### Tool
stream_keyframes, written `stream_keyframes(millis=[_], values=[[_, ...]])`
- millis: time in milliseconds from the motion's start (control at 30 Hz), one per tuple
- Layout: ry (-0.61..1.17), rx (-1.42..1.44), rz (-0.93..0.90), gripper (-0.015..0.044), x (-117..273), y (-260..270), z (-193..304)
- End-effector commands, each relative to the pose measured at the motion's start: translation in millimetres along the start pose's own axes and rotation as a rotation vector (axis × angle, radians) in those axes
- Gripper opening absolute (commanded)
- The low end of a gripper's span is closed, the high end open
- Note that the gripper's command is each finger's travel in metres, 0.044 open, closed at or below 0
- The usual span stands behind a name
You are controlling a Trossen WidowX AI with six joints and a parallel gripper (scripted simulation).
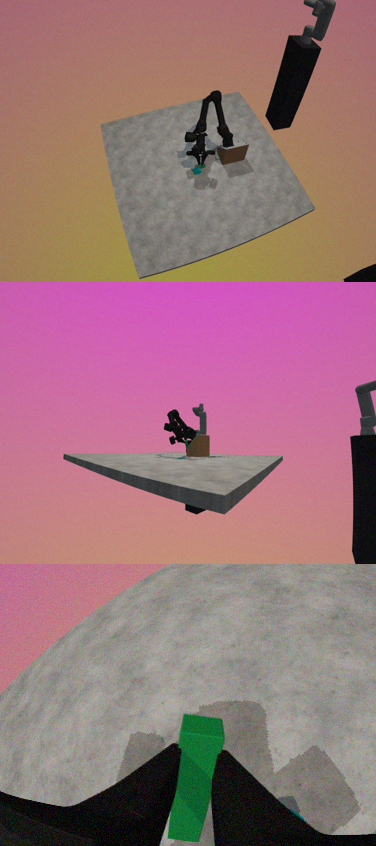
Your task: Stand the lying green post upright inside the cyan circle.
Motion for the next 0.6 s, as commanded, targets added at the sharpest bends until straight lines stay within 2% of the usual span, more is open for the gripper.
stream_keyframes(millis=[0, 567], values=[[-0.037, 0.014, 0.018, 0.0023, 2.8, -1.4, -0.7], [-0.143, 0.06, 0.066, 0.0023, 8.3, -2.0, 0.6]])
Point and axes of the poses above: the point midway between the two fingers, 35 mm back from their tips, its own x axis back along the fingers, its own y axis across the jaws, z = x × y, the point moved 2 cm from there along x, back along the fingers, and after that the axes turned 11 degrees about x, right-handed, at the moved point
